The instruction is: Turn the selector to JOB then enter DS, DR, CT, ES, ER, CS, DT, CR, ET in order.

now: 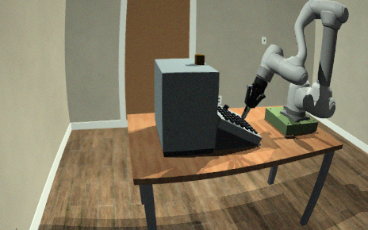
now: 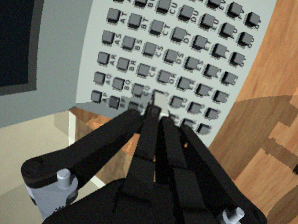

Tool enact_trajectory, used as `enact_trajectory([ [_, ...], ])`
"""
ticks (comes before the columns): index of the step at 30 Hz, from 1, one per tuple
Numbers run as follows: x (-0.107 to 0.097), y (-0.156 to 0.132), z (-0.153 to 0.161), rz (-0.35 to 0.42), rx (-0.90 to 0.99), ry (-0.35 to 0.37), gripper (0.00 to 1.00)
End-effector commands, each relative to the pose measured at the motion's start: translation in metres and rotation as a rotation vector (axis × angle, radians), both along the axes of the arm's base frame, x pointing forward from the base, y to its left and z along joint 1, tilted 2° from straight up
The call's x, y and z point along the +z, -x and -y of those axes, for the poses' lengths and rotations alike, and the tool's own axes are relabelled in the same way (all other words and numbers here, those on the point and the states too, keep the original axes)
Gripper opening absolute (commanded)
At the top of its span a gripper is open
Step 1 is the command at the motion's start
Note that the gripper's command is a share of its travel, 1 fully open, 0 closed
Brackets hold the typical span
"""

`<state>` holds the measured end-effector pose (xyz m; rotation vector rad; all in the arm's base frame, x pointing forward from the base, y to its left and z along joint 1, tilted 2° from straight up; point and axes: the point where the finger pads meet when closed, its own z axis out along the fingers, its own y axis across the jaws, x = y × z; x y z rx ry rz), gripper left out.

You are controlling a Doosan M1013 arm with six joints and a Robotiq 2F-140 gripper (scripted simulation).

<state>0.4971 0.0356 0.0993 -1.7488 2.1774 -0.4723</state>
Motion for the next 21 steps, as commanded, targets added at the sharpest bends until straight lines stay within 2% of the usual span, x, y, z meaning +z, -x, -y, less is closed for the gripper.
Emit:
enact_trajectory([
  [1,-0.002,-0.001,0.000,0.000,0.001,0.000,0.00],
  [11,-0.016,-0.008,0.001,0.000,0.001,0.000,0.00],
  [21,-0.019,-0.009,0.001,0.000,0.001,0.000,0.00],
])
